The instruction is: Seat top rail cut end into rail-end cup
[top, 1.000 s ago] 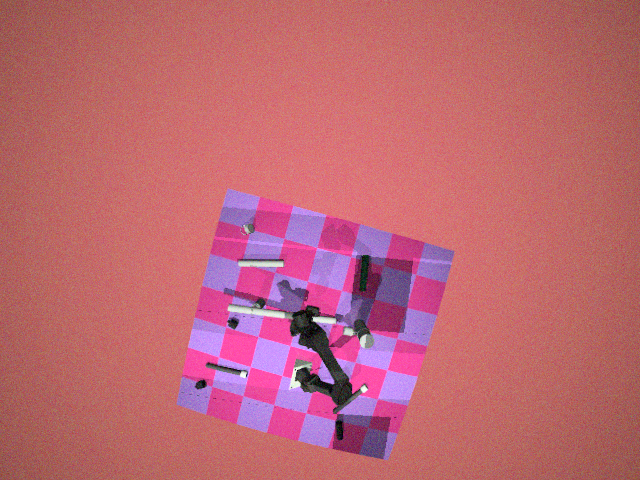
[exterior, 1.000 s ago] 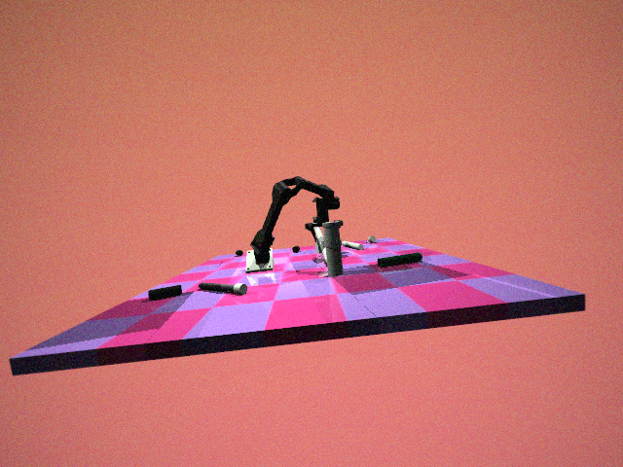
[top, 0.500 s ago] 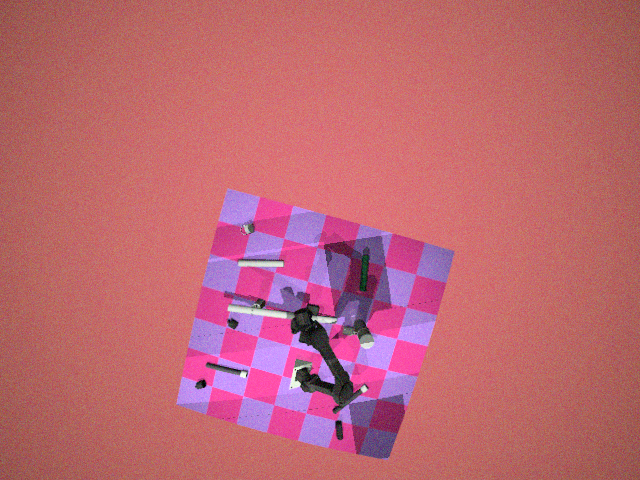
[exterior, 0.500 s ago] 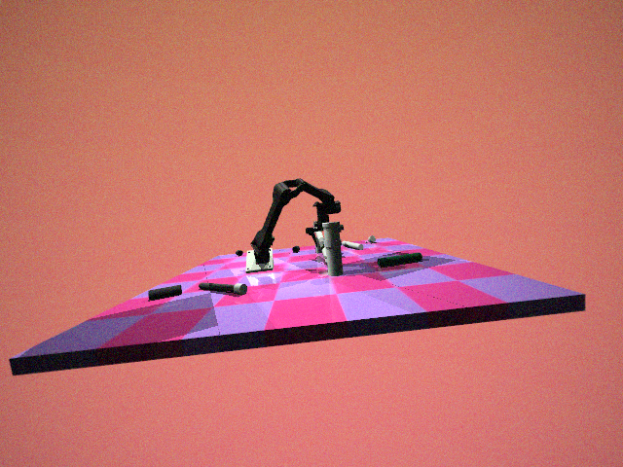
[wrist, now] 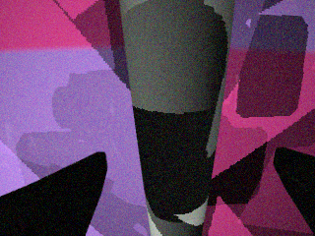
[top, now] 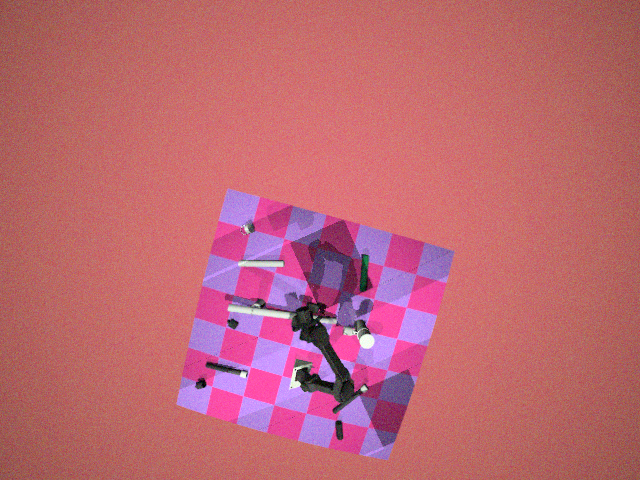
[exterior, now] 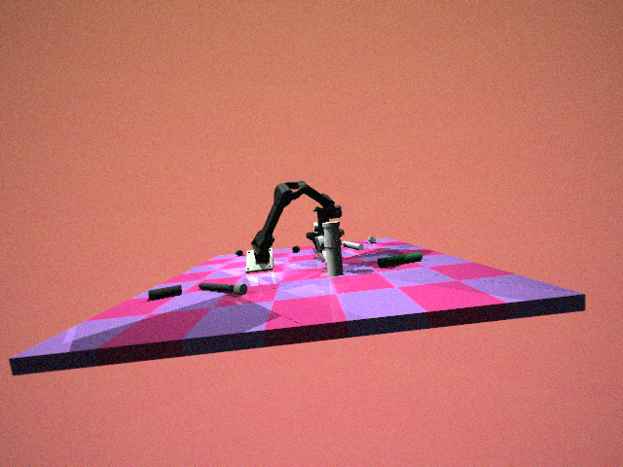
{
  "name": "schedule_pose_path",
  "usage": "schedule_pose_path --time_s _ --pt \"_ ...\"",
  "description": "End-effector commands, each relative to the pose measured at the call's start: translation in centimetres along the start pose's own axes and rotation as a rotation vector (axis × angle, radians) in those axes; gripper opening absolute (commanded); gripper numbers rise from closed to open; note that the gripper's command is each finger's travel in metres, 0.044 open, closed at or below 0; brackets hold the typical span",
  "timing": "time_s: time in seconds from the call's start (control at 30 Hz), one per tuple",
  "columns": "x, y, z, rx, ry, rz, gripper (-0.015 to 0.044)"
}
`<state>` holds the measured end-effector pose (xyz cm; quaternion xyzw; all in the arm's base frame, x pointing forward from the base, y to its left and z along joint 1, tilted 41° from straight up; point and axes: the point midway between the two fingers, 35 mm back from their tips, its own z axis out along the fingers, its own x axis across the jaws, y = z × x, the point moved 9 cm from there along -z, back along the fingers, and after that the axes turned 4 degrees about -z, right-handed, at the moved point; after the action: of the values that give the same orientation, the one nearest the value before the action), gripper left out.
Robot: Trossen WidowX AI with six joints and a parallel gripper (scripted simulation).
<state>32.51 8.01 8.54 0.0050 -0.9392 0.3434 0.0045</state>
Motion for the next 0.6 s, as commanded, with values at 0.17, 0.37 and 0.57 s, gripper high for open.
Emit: schedule_pose_path --time_s 0.17,0.37,0.57 --pt "0.2 0.0 1.5 0.009 0.004 -0.009 0.044" --pt "0.3 0.0 2.4 0.01 0.004 -0.009 0.044" --pt "0.2 0.0 2.4 0.009 0.004 -0.009 0.0309"
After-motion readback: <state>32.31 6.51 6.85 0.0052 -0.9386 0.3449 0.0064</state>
